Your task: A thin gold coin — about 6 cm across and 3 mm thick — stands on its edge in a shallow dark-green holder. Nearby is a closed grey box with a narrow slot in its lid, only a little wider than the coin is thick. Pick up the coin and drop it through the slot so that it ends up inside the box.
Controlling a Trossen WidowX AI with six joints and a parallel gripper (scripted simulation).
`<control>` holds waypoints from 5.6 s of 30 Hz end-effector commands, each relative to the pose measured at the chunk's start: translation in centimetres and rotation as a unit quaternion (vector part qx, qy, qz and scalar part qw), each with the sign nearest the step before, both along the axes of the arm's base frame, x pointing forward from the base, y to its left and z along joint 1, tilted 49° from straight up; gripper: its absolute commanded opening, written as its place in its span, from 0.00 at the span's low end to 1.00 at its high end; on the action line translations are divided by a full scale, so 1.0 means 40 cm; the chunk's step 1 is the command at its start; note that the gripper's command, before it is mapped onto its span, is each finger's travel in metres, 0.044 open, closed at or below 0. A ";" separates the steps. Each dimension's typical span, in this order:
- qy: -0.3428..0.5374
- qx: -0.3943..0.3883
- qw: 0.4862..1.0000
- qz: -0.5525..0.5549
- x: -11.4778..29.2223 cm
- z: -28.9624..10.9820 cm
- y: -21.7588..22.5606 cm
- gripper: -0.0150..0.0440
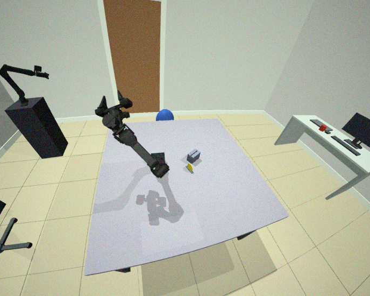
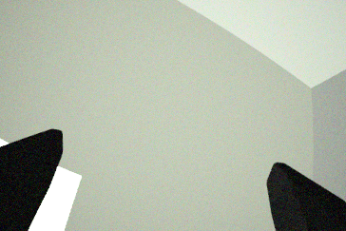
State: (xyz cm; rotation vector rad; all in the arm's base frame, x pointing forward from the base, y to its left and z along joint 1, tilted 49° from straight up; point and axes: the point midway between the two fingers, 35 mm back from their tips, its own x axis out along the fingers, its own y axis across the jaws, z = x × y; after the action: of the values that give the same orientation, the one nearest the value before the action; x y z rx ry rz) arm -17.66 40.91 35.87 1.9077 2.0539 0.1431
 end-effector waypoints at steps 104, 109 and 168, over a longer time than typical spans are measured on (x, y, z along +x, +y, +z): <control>-0.271 0.018 0.062 0.961 1.055 -0.657 -1.172 0.53; -0.270 0.017 0.062 0.961 1.053 -0.670 -1.187 0.53; -0.273 0.017 0.063 0.960 1.064 -0.632 -1.140 0.25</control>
State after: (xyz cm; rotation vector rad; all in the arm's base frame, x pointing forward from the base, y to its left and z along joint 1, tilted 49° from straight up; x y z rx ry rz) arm 24.81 -5.24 10.21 -1.9068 1.8509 1.0321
